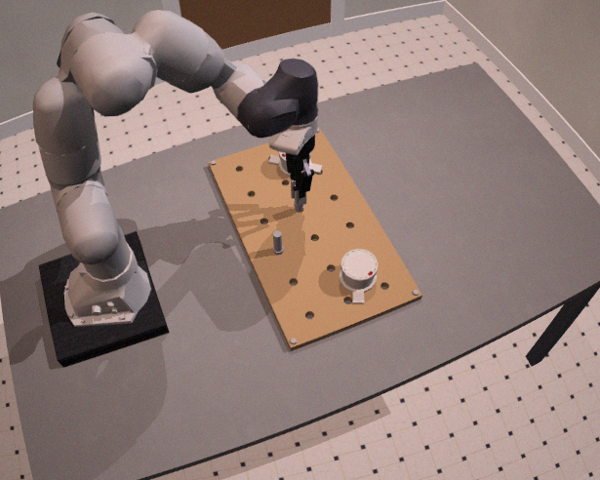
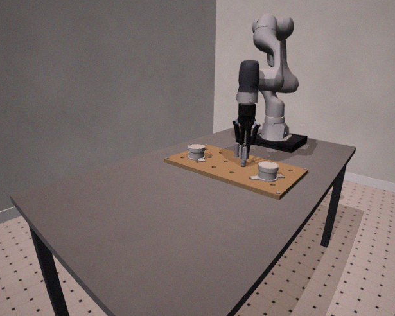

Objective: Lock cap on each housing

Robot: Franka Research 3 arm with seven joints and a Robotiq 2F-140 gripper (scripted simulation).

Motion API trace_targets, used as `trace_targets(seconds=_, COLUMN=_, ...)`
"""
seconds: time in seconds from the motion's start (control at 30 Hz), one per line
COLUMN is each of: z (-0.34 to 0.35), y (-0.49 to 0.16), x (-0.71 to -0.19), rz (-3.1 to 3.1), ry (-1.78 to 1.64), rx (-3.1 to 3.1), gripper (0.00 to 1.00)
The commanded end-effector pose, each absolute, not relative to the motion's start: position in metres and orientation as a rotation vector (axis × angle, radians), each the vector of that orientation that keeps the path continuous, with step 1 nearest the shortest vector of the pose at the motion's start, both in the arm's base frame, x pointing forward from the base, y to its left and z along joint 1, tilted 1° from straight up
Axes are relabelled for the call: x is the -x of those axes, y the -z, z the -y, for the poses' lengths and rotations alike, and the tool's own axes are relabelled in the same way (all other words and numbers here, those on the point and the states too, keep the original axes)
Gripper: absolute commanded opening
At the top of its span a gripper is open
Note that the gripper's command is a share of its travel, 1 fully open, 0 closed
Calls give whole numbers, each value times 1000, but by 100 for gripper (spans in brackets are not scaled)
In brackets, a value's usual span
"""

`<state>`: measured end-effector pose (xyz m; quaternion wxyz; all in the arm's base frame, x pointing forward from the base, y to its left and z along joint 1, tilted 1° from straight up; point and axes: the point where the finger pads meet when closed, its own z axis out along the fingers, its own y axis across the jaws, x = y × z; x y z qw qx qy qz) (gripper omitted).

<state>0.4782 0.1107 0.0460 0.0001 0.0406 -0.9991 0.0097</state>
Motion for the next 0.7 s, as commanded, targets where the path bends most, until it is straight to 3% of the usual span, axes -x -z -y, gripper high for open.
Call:
trace_targets(seconds=0.0, z=-110, y=-47, x=-480, rz=3144, ry=-32, rx=-119, gripper=10)
trace_targets(seconds=0.67, z=-110, y=-47, x=-482, rz=3144, ry=-32, rx=-119, gripper=10)
